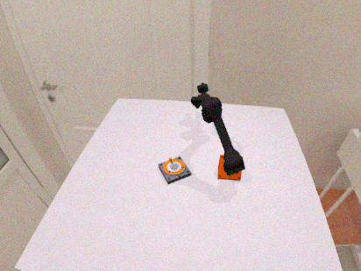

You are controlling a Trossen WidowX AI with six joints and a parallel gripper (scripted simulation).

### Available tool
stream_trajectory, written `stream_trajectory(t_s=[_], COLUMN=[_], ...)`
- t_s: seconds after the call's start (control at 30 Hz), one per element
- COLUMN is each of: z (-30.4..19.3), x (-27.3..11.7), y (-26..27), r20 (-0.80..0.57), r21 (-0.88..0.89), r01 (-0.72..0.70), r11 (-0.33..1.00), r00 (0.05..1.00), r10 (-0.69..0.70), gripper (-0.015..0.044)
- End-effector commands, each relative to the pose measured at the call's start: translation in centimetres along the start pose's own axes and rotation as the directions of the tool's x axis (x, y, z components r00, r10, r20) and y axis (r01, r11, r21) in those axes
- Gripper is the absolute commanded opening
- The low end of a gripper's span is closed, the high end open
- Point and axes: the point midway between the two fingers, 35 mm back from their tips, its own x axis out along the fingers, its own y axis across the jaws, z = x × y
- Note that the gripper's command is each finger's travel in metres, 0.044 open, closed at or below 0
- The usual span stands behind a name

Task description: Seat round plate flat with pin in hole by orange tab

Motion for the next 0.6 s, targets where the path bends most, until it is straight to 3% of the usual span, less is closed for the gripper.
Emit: stream_trajectory(t_s=[0.0,0.2,0.3,0.47,0.57], z=[0.3,10.3,12.5,17.4,18.6], x=[0.0,-2.1,-3.4,-8.2,-10.0], y=[-0.1,-1.5,-1.7,-2.3,-2.6], r20=[0.010,0.286,0.340,0.440,0.458], r21=[0.005,0.095,0.087,0.048,0.034], r01=[-0.008,-0.310,-0.401,-0.628,-0.690], r11=[1.000,0.946,0.912,0.777,0.723], r00=[1.000,0.919,0.873,0.711,0.654], r10=[0.008,0.273,0.351,0.548,0.602], gripper=[0.0374,0.0216,0.0137,0.0006,0.0000])
